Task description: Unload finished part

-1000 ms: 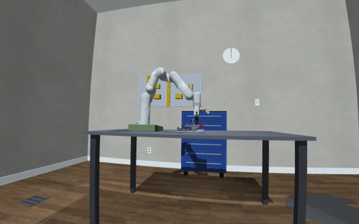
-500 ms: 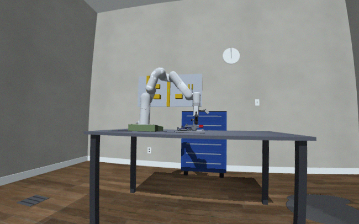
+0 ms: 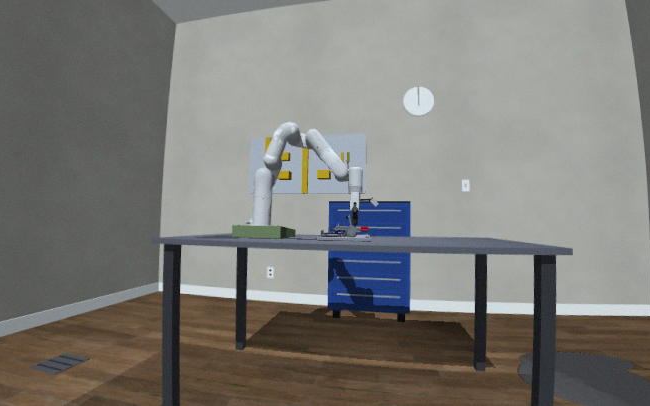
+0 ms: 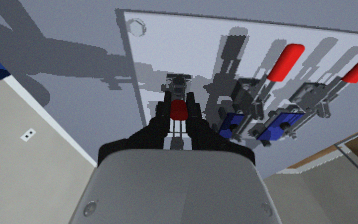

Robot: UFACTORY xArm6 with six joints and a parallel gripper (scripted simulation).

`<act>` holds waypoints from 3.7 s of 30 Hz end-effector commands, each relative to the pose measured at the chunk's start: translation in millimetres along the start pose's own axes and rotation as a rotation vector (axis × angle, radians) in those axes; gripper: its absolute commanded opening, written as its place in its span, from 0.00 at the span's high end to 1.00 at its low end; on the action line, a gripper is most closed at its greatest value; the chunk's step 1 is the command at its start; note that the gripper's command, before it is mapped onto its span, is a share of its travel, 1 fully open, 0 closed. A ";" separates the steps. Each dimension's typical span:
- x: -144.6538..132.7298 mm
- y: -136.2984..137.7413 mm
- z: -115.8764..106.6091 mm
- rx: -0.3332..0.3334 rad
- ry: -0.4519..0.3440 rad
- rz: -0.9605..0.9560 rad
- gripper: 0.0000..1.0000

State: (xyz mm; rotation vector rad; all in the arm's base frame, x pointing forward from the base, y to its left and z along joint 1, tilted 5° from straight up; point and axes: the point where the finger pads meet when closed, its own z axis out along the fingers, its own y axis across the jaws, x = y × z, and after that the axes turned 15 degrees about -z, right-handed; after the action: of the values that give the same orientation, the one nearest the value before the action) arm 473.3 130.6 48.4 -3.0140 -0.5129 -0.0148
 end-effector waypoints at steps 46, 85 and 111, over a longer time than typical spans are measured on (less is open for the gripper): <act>-3.9 -1.4 -0.3 0.000 0.001 0.000 1.00; -3.6 -1.3 -0.7 0.000 0.002 0.000 0.53; -3.8 -1.3 -40.2 0.000 0.001 0.000 0.53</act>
State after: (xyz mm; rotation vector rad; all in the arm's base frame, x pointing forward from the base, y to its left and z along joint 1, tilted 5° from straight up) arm 468.3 127.7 79.0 -3.0138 -0.5132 -0.0113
